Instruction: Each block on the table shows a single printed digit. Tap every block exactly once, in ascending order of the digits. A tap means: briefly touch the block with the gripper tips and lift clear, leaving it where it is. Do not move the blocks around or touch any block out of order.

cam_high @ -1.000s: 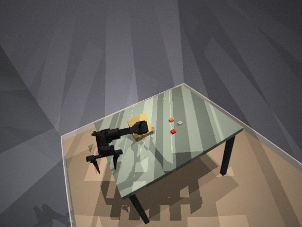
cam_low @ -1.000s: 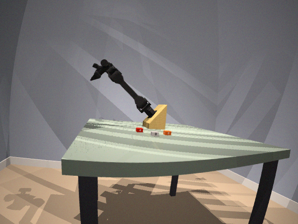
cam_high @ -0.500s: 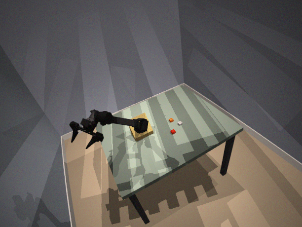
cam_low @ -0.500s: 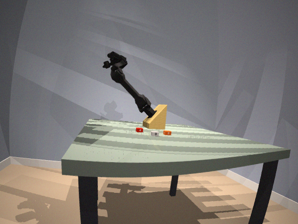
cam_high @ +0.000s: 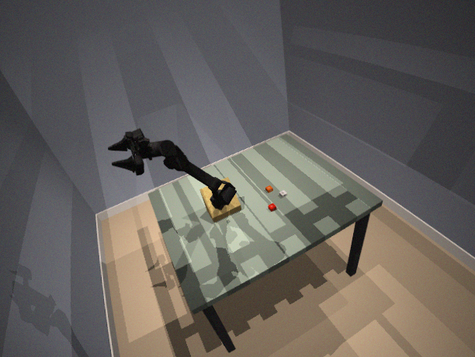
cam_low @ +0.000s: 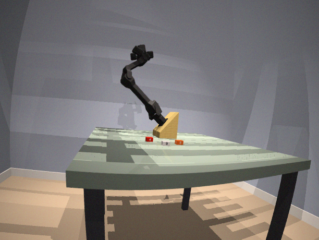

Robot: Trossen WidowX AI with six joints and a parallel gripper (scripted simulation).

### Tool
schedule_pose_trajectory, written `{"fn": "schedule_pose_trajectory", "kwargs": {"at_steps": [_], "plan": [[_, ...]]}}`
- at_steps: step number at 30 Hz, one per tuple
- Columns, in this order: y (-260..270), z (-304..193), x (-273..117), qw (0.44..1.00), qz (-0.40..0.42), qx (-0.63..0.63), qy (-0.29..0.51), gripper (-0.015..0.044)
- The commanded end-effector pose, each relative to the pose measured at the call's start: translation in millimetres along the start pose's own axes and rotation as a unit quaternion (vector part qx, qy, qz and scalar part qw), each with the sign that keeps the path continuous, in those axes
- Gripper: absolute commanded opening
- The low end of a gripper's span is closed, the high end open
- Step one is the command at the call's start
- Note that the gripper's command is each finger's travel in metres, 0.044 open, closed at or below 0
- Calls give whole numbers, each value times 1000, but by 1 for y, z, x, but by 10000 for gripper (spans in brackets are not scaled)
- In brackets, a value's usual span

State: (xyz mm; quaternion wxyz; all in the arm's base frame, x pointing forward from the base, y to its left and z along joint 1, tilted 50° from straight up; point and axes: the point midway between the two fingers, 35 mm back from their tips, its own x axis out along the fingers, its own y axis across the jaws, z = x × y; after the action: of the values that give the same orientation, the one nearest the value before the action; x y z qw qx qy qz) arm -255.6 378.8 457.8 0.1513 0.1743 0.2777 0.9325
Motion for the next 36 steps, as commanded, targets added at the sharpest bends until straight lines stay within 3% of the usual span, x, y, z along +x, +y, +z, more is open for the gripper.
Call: {"fn": "schedule_pose_trajectory", "kwargs": {"at_steps": [1,10,19,28,36], "plan": [[-65,22,-38,991,-122,19,-41,400],[-166,50,-143,931,-343,59,-109,400],[-229,51,-279,818,-542,107,-160,400],[-243,24,-426,659,-709,167,-186,400],[-213,-25,-548,487,-822,233,-181,400]]}}
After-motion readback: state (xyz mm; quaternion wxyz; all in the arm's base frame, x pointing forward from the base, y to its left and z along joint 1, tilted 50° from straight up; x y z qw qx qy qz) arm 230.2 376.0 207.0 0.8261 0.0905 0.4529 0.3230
